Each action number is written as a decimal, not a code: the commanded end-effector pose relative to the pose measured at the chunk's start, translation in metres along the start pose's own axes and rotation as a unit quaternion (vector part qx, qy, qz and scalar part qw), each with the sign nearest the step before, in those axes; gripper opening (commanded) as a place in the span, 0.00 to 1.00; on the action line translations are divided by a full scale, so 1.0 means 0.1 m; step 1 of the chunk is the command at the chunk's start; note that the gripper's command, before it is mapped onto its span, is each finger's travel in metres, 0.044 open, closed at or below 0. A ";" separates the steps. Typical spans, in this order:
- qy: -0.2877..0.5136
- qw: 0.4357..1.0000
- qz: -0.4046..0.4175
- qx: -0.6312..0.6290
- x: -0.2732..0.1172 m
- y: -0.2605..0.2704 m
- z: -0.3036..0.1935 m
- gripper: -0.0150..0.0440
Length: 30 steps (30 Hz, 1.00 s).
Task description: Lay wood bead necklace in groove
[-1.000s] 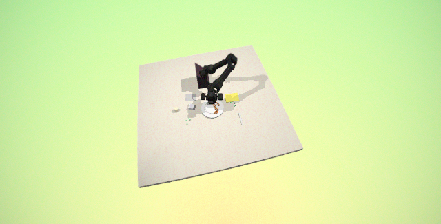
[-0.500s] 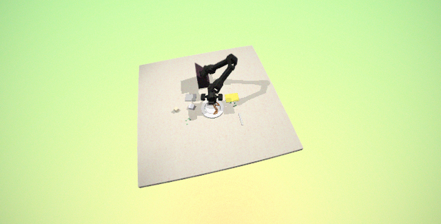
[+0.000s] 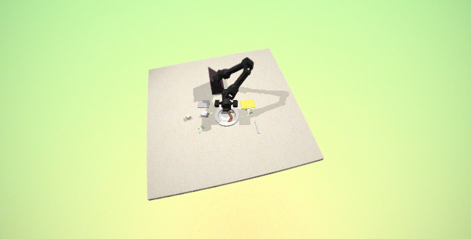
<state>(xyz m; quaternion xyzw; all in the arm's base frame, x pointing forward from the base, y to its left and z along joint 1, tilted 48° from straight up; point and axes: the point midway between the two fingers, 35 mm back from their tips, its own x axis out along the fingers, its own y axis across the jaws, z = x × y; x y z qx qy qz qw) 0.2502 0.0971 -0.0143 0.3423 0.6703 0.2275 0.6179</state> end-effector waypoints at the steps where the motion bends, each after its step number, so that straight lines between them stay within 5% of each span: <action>1: 0.000 1.000 0.000 -0.001 0.00 0.00 0.00 0.25; 30: 0.000 1.000 0.001 0.003 -0.06 -0.07 -0.11 0.25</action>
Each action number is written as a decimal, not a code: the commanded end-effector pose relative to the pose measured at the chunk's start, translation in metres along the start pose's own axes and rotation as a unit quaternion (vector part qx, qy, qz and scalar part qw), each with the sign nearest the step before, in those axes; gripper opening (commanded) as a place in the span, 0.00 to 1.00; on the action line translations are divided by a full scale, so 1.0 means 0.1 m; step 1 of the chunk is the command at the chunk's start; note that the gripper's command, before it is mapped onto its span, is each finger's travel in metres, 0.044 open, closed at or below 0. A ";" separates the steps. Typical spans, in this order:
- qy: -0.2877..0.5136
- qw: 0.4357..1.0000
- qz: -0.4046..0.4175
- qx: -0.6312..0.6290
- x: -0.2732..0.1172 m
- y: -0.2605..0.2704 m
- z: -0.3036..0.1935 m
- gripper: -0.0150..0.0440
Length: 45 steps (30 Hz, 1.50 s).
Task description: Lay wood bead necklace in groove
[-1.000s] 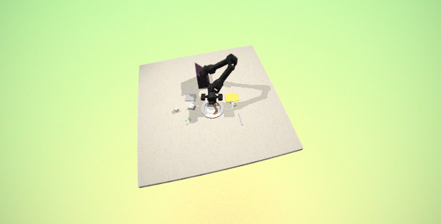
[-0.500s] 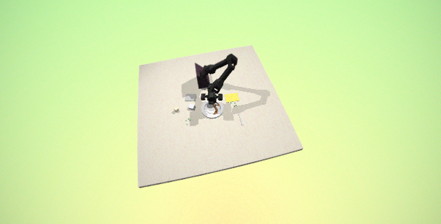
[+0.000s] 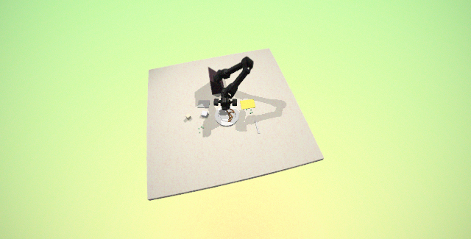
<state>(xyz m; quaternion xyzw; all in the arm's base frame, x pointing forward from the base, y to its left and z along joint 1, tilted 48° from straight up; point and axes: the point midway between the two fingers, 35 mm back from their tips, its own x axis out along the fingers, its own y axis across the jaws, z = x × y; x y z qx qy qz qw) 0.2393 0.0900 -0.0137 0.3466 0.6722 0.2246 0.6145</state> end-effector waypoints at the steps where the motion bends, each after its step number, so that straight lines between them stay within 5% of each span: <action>1: -0.001 1.000 0.000 -0.003 0.01 -0.01 -0.01 0.25; 8: -0.001 1.000 0.000 -0.003 0.08 -0.01 -0.01 0.25; 25: -0.001 1.000 0.000 -0.003 0.03 -0.01 -0.01 1.00; 45: -0.001 1.000 0.000 -0.003 0.00 -0.01 -0.01 1.00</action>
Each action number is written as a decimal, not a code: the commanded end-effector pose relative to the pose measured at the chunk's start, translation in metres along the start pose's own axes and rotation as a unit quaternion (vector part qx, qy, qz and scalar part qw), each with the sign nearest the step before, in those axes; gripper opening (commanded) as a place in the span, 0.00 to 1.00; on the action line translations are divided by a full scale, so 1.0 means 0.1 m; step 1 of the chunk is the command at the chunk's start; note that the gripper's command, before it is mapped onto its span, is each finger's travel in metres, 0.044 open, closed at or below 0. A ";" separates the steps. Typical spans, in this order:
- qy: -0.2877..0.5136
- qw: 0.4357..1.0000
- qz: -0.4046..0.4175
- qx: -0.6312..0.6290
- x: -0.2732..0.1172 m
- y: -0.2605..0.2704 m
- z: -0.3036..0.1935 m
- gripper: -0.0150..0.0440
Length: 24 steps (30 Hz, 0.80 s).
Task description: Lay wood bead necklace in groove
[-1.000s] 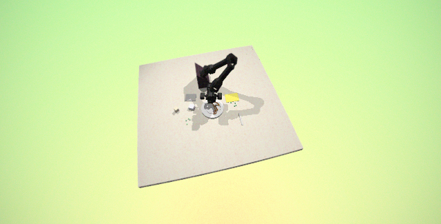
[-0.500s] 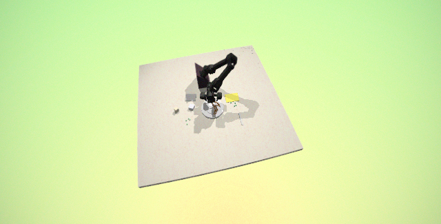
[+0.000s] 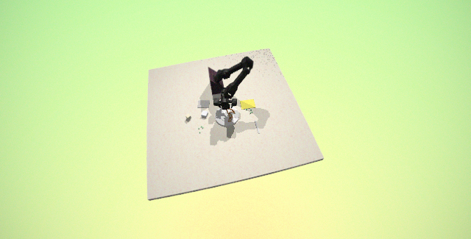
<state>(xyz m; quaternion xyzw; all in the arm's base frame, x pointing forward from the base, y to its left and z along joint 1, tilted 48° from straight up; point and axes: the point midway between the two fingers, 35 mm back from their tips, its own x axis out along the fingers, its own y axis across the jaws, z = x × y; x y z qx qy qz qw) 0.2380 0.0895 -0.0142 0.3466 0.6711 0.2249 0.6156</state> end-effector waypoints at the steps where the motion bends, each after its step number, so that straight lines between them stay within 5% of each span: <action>1: 0.000 1.000 0.000 -0.002 0.00 0.00 0.00 1.00; 9: 0.000 1.000 0.000 -0.002 0.00 0.00 0.00 1.00; 21: 0.000 1.000 -0.001 -0.028 -0.29 0.05 0.11 0.47; 24: 0.000 1.000 0.000 -0.028 -0.18 0.05 0.11 0.46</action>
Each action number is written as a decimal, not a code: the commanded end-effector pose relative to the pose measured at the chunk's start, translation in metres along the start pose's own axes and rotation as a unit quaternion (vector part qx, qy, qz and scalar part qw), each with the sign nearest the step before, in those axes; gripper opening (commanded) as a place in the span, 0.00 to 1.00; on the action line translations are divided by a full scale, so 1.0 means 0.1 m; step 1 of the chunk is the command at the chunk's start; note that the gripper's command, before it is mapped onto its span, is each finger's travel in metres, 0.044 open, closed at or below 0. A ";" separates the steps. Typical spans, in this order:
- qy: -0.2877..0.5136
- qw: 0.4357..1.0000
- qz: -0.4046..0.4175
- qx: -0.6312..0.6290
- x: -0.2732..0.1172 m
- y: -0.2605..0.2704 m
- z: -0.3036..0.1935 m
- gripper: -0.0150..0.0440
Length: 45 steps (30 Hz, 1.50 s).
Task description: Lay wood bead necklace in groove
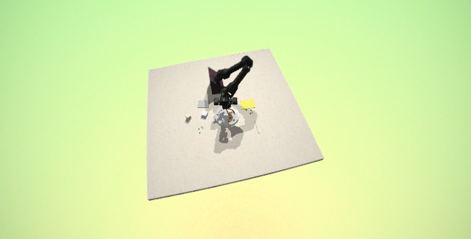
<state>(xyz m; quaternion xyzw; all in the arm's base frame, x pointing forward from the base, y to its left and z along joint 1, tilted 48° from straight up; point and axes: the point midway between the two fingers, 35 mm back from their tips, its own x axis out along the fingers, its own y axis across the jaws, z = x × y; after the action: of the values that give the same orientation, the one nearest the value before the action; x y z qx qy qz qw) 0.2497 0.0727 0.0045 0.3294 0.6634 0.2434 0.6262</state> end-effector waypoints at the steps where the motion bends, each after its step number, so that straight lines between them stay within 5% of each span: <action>1: 0.000 1.000 0.000 0.000 0.00 0.00 0.00 0.46; 27: 0.001 1.000 0.000 0.000 0.33 0.00 -0.01 0.46; 32: 0.002 1.000 -0.002 -0.003 0.31 0.00 0.00 0.25; 45: 0.002 1.000 -0.002 -0.003 0.31 0.00 0.00 0.25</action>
<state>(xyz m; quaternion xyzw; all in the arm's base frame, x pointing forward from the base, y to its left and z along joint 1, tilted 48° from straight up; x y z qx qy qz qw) 0.2498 0.0956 -0.0160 0.3263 0.6643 0.2446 0.6264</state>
